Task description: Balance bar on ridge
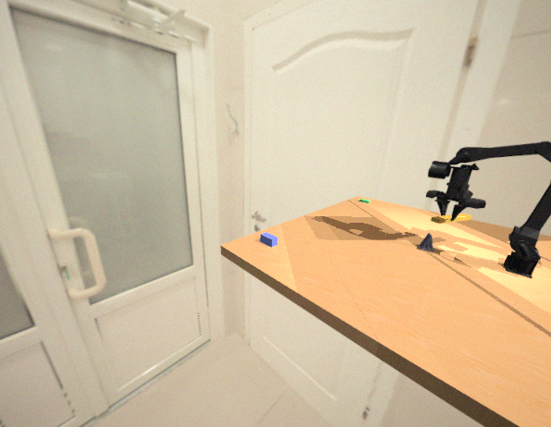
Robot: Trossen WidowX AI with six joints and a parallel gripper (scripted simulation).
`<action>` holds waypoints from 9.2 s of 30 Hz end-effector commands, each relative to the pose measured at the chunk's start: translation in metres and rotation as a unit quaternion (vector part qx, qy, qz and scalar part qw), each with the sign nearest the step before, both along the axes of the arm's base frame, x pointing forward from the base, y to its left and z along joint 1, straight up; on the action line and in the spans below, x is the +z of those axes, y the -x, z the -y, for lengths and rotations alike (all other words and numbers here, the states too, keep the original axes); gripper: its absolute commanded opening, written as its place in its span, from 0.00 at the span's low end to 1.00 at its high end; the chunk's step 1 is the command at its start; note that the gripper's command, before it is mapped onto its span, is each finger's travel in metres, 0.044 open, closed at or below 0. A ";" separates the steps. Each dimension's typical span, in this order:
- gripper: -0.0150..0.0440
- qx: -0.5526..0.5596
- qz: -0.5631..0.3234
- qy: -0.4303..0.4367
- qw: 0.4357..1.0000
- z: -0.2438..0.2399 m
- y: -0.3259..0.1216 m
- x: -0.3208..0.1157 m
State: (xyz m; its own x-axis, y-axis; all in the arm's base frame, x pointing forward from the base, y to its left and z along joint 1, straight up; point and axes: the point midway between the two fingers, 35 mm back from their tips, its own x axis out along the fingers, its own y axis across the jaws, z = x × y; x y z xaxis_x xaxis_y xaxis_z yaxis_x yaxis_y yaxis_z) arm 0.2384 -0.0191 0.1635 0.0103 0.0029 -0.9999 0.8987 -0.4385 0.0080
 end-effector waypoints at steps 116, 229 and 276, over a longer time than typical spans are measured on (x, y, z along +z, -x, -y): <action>0.25 -0.329 0.008 -0.008 0.944 -0.085 -0.064 -0.043; 0.25 -0.329 0.008 -0.008 0.944 -0.085 -0.064 -0.049; 0.54 -0.330 0.008 -0.008 0.944 -0.085 -0.064 -0.049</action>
